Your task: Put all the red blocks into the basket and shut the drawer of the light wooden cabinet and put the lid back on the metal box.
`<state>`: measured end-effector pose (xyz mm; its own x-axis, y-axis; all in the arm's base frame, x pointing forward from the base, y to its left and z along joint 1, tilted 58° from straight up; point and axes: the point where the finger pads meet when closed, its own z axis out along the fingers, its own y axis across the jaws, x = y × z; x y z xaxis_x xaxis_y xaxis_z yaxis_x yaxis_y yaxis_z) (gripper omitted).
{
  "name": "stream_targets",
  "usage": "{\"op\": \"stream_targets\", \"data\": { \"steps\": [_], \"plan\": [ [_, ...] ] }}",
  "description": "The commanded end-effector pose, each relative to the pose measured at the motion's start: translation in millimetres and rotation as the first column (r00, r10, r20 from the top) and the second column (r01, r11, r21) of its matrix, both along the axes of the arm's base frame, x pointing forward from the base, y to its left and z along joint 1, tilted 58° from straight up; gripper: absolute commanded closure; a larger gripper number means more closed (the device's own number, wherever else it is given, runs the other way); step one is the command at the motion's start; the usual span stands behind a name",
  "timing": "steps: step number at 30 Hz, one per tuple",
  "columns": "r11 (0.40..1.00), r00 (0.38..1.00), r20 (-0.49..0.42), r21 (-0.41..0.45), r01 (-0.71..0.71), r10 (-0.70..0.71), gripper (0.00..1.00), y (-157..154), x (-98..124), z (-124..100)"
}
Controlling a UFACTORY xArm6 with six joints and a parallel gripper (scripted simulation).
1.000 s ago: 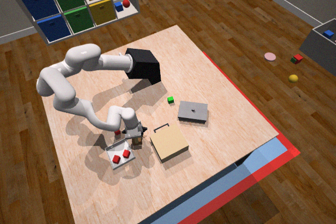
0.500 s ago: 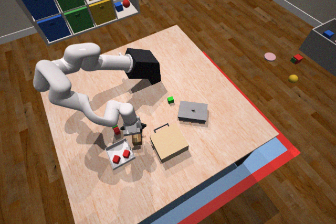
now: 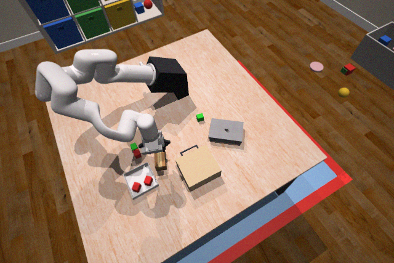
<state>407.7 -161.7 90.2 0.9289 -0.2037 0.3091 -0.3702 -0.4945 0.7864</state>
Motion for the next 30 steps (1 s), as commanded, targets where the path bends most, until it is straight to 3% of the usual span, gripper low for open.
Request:
{"op": "stream_targets", "data": {
  "steps": [1, 20, 25, 30],
  "plan": [
    [1.0, 1.0, 0.001, -0.001, 0.0, 0.0, 0.27, 18.2, 0.6, 12.4],
    [1.0, 1.0, -0.007, 0.0, -0.005, 0.005, 0.27, 26.2, -1.8, 22.0],
    [0.995, 0.982, -0.158, 0.011, -0.102, 0.102, 0.27, -1.8, -50.1, 71.0],
    [0.984, 0.946, -0.273, 0.026, -0.174, 0.174, 0.27, -15.7, -82.7, 87.5]
  ]
}}
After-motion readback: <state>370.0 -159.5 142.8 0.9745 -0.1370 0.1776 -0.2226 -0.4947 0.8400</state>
